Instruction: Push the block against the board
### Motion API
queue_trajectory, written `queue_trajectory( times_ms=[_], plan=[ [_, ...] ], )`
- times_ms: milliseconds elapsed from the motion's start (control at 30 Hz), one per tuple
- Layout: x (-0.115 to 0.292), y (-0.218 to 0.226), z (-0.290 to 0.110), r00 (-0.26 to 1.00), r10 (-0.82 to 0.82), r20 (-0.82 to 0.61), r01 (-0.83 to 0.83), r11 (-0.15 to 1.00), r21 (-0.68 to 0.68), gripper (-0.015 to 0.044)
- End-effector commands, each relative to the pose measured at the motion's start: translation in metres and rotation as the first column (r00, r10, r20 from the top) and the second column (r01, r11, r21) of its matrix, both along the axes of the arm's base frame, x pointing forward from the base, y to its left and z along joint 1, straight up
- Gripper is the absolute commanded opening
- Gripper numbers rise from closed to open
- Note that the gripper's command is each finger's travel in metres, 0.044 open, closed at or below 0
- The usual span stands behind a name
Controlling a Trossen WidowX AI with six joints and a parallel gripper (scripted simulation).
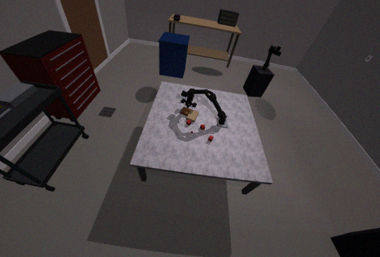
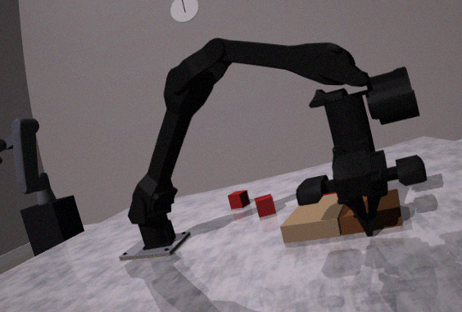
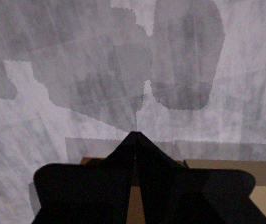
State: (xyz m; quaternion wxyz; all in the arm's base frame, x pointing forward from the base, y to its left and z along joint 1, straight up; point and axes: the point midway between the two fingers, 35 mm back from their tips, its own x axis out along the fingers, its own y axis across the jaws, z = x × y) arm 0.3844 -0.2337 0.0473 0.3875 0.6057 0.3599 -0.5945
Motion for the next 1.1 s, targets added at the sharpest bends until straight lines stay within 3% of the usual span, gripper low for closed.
queue_trajectory(
  times_ms=[0, 533, 733, 933, 1067],
  plan=[
    [-0.003, -0.006, 0.0, 1.0, 0.005, 0.001, -0.005, 1.0, 0.004, 0.0],
    [-0.013, -0.029, 0.0, 1.0, 0.005, 0.0, -0.005, 1.0, 0.002, 0.0],
    [-0.014, -0.024, 0.053, 1.0, 0.005, 0.0, -0.005, 1.0, 0.002, 0.0],
    [-0.013, -0.025, 0.053, 1.0, 0.006, 0.01, -0.006, 1.0, -0.01, 0.0],
    [-0.016, -0.01, 0.057, 0.993, 0.122, 0.006, -0.122, 0.993, -0.013, 0.0]
  ],
)
